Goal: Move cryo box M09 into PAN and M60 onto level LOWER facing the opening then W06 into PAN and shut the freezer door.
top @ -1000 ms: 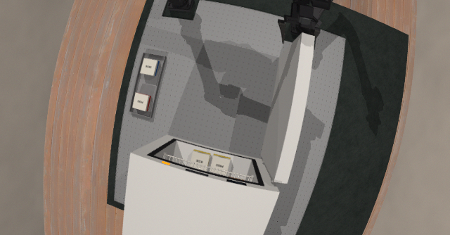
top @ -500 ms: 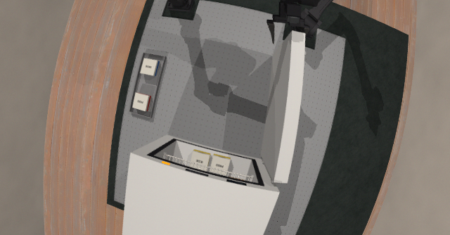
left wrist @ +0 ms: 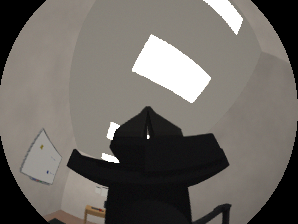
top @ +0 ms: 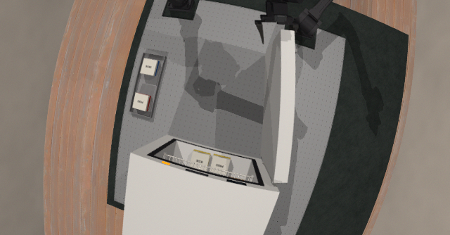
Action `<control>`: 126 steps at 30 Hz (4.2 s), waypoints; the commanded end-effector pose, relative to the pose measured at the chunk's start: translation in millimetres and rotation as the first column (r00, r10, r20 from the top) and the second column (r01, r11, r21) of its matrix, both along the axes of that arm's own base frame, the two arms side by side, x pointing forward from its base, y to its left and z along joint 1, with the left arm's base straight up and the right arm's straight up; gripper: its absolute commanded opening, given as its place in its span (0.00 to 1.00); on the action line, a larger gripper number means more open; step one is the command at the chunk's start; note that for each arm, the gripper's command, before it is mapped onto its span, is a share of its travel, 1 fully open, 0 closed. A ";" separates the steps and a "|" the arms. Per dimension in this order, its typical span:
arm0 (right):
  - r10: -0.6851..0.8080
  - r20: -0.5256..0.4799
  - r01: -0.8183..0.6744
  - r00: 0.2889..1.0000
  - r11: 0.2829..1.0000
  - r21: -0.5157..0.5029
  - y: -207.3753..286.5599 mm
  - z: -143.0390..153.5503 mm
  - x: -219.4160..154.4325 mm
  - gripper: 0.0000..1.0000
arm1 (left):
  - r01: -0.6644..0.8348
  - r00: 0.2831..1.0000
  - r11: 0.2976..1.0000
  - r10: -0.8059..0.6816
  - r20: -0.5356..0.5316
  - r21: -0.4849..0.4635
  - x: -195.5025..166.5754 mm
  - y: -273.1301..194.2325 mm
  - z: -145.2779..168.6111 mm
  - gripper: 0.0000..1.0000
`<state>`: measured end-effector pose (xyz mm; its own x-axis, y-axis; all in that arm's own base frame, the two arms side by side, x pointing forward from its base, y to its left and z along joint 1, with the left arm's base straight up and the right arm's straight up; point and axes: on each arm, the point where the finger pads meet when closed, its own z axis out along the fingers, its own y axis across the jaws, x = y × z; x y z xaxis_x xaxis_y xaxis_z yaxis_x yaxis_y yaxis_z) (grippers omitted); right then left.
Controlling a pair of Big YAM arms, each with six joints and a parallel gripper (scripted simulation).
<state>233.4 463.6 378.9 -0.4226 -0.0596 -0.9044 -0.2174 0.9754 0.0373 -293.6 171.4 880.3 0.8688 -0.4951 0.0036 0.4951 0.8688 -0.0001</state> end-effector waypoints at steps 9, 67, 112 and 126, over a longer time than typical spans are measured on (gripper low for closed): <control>0.056 0.024 -0.056 0.998 0.998 -0.003 -27.2 7.0 11.7 1.00 | 0.012 1.000 1.000 -0.011 -0.028 0.016 14.3 -8.4 4.2 0.00; 0.351 0.046 -0.350 0.935 0.936 -0.022 -153.5 5.9 63.4 1.00 | 0.012 1.000 1.000 -0.011 -0.028 0.016 14.3 -8.4 4.2 0.00; 0.559 0.066 -0.557 0.826 0.829 -0.053 -232.6 30.0 132.6 1.00 | 0.012 1.000 1.000 -0.011 -0.028 0.016 14.3 -8.4 4.2 0.00; 0.626 0.063 -0.623 0.777 0.780 -0.064 -254.4 28.6 157.8 1.00 | 0.012 1.000 1.000 -0.011 -0.028 0.016 14.3 -8.4 4.2 0.00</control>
<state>374.2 214.9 371.2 -0.2764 -0.3143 -0.9082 -0.7779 0.6281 0.0194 -293.6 171.4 880.3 0.8688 -0.4951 0.0036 0.4951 0.8688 -0.0001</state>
